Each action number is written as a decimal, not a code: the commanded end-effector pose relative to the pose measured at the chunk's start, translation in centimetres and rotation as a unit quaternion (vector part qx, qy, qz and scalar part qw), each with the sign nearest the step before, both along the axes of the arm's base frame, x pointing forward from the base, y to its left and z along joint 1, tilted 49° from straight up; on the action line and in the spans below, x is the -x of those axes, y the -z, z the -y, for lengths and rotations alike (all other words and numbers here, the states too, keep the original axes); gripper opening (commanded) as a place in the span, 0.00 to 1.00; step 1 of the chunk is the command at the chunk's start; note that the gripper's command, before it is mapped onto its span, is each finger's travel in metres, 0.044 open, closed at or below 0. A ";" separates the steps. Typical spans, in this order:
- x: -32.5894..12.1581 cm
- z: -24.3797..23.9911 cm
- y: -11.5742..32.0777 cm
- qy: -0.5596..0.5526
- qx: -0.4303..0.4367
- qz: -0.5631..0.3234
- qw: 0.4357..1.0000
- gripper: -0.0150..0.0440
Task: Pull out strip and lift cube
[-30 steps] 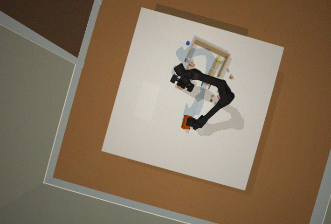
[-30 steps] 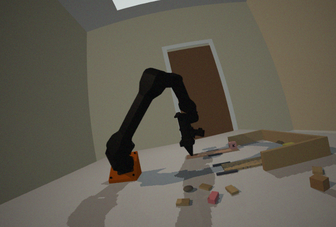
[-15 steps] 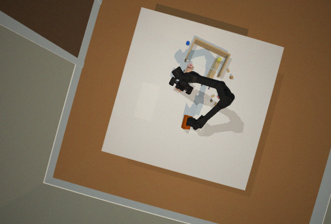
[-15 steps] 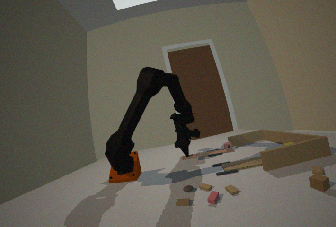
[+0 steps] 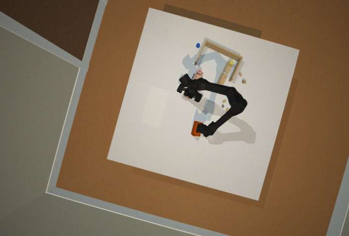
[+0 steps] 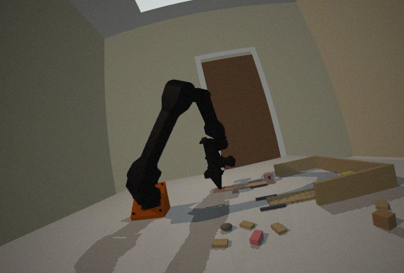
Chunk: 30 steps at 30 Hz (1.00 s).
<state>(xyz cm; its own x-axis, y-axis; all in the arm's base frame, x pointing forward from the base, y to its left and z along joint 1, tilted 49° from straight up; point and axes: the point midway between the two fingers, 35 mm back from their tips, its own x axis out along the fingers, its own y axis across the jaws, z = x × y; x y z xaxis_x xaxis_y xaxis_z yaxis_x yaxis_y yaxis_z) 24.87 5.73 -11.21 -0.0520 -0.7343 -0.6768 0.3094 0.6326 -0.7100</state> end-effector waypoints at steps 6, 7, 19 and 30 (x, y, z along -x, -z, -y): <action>-0.4 -3.2 -2.8 0.009 0.001 -0.010 1.000 0.25; -0.4 -3.2 -2.8 0.009 0.001 -0.010 1.000 0.25; -4.7 -2.4 -3.8 0.001 0.001 -0.018 1.000 0.70; -9.0 -1.6 -5.0 0.001 0.002 -0.017 1.000 1.00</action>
